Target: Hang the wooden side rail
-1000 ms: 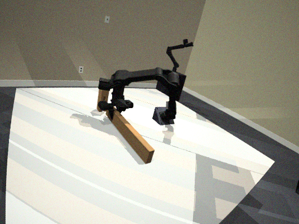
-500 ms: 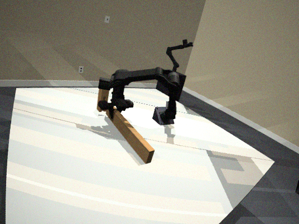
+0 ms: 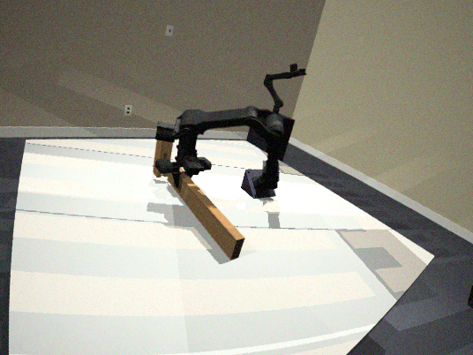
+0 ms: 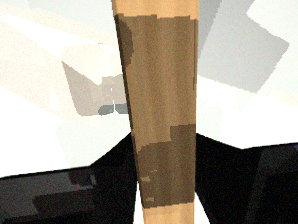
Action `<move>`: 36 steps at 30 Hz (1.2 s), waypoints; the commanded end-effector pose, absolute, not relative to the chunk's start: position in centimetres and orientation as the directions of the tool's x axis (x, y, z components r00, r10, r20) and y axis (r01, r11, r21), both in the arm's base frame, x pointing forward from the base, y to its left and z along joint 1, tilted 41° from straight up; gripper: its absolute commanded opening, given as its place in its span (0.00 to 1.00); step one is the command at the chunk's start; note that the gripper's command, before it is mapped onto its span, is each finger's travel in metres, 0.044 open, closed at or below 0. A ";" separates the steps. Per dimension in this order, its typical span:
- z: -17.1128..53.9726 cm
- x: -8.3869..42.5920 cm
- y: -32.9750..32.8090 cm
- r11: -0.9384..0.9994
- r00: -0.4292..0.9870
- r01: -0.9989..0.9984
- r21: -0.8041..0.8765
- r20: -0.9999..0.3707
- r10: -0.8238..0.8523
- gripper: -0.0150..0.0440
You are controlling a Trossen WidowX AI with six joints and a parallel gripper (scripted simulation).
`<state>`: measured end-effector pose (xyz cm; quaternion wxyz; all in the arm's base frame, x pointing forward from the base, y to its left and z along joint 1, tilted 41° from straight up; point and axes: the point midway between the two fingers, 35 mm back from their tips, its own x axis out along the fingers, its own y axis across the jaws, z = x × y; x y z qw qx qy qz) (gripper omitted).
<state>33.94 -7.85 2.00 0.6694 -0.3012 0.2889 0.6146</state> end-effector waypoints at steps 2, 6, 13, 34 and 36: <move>2.5 34.0 -8.5 0.073 0.096 -0.995 -0.064 -0.759 0.644 0.25; 2.5 34.0 -8.5 0.073 0.096 -0.995 -0.064 -0.759 0.644 0.25; 2.6 34.0 -8.6 0.073 0.096 -0.995 -0.064 -0.759 0.644 0.25; 2.7 34.0 -8.8 0.073 0.096 -0.995 -0.064 -0.759 0.644 0.25; 2.7 34.1 -8.8 0.073 0.096 -0.995 -0.064 -0.759 0.644 0.25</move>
